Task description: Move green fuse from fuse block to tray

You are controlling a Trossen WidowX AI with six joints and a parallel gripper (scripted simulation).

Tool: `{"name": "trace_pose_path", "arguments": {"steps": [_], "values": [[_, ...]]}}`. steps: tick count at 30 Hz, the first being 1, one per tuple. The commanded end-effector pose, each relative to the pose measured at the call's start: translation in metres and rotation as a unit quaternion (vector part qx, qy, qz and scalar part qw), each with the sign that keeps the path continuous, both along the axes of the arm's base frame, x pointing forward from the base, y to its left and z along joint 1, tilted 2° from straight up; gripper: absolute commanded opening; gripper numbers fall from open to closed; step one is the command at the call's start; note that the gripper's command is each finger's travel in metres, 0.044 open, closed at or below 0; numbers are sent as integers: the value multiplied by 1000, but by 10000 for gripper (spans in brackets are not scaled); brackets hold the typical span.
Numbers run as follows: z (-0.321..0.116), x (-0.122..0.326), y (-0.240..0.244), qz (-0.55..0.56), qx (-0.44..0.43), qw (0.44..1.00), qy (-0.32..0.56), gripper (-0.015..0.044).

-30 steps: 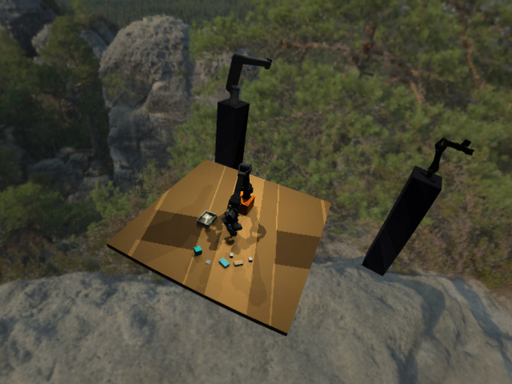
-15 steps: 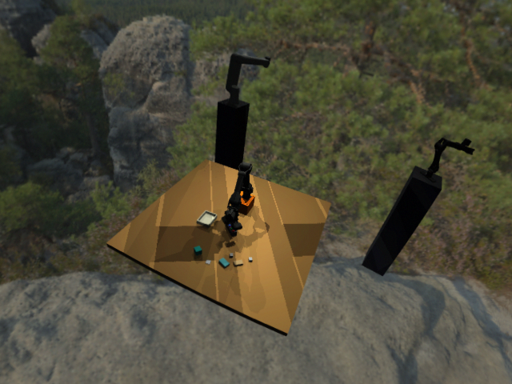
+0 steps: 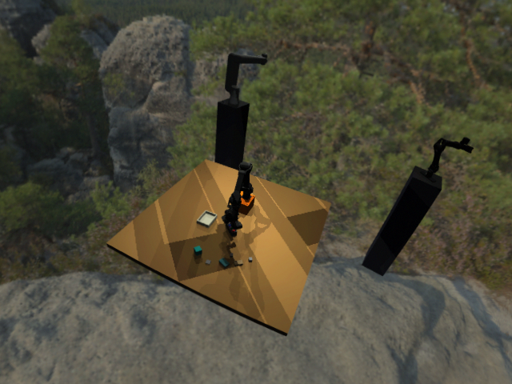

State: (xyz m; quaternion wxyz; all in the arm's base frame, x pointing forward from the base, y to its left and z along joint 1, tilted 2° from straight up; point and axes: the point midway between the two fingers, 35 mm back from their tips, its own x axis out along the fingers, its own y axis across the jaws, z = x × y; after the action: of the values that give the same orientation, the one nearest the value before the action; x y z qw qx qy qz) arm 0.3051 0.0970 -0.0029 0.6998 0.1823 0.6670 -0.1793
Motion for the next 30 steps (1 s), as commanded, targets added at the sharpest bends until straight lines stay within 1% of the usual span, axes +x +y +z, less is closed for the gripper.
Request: {"name": "trace_pose_path", "arguments": {"steps": [1,30], "values": [[3,0,0,0,1,1000,-1,0],[17,-1,0,0,1,1000,-1,0]]}}
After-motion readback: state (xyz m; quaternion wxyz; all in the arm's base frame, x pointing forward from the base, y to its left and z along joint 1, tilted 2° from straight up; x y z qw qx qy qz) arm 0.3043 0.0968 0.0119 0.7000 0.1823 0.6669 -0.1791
